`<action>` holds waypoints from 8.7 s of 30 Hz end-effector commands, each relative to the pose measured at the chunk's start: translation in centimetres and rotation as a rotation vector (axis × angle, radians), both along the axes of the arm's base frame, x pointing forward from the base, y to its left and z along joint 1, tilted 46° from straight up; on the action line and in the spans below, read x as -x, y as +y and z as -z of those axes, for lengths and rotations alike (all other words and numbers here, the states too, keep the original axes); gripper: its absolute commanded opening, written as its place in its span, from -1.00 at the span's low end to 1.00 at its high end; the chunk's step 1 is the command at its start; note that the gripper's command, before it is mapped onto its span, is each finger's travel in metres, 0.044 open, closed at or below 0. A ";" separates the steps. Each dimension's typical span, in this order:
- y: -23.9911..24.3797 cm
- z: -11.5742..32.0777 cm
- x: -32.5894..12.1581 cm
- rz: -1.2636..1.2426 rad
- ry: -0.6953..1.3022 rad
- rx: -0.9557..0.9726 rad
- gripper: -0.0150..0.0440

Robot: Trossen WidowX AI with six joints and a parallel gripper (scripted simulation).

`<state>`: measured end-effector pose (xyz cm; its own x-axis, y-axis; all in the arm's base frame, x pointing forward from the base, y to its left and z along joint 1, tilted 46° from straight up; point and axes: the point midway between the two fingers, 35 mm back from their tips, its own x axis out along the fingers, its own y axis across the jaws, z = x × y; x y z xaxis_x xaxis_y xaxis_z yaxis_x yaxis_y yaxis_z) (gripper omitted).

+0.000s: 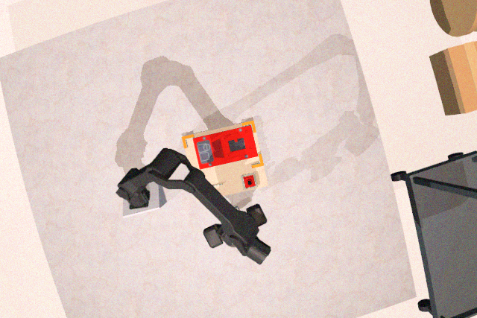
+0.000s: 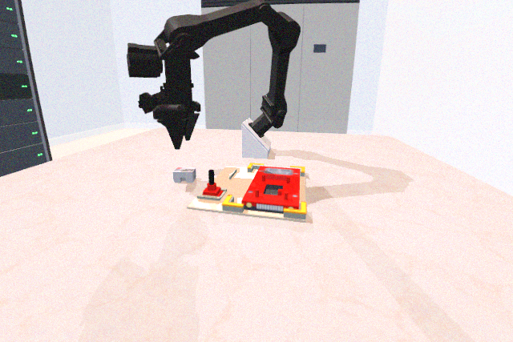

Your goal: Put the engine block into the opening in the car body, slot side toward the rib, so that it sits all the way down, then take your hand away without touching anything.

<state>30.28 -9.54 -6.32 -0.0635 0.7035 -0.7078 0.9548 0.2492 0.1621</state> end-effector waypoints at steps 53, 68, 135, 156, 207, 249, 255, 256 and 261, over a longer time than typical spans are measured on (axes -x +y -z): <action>5.3 5.4 0.5 0.015 0.028 0.001 -0.23; 2.2 3.3 -0.4 0.007 -0.006 0.036 -0.49; 4.8 -7.5 -3.7 -0.373 -0.326 0.017 -0.49; 10.4 -10.2 -4.6 -0.598 -0.555 -0.005 -0.49; 19.1 -14.3 -4.3 -0.946 -0.940 -0.101 0.04; 19.5 -14.2 -4.3 -0.938 -0.932 -0.101 0.04; 19.6 -14.1 -4.3 -0.941 -0.935 -0.101 0.04; 19.6 -14.1 -4.3 -0.942 -0.936 -0.101 0.04; 19.7 -14.0 -4.3 -0.942 -0.936 -0.101 0.04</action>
<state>34.53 10.09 7.70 -0.0754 0.7088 -0.7014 -0.0585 0.6990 0.7127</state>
